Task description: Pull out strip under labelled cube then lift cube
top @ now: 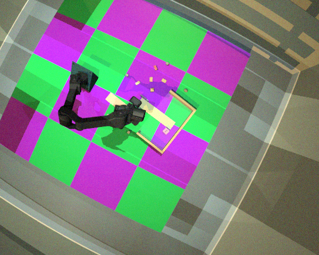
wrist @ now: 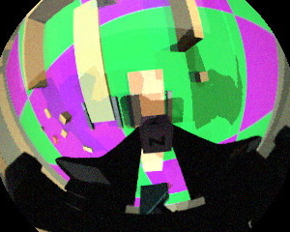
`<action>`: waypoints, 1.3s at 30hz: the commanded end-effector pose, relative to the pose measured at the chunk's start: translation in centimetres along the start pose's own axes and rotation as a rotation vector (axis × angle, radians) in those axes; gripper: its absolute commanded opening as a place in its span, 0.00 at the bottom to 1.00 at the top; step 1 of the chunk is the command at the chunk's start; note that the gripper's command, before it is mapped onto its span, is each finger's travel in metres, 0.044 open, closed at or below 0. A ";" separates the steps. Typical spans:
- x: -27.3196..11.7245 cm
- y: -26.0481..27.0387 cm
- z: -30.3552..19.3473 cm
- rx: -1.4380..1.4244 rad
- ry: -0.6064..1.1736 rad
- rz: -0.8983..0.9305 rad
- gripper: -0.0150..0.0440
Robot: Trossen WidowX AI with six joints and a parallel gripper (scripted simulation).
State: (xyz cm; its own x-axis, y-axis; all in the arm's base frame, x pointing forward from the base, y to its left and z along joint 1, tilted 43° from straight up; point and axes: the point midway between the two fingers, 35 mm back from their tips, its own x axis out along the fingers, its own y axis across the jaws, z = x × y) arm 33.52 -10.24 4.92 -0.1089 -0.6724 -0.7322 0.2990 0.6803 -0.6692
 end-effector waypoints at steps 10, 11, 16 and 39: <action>0.1 0.2 -4.8 -0.006 0.011 0.001 0.25; 0.1 0.2 -4.9 -0.006 0.011 0.001 0.25; -0.8 0.2 -5.0 -0.006 0.011 0.002 0.25; -3.5 0.2 -5.0 -0.006 0.012 0.003 0.25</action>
State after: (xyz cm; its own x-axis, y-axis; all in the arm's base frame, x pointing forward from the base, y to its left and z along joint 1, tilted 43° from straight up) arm 29.26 -6.35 6.74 -0.1178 -0.6703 -0.7327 0.2901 0.6824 -0.6709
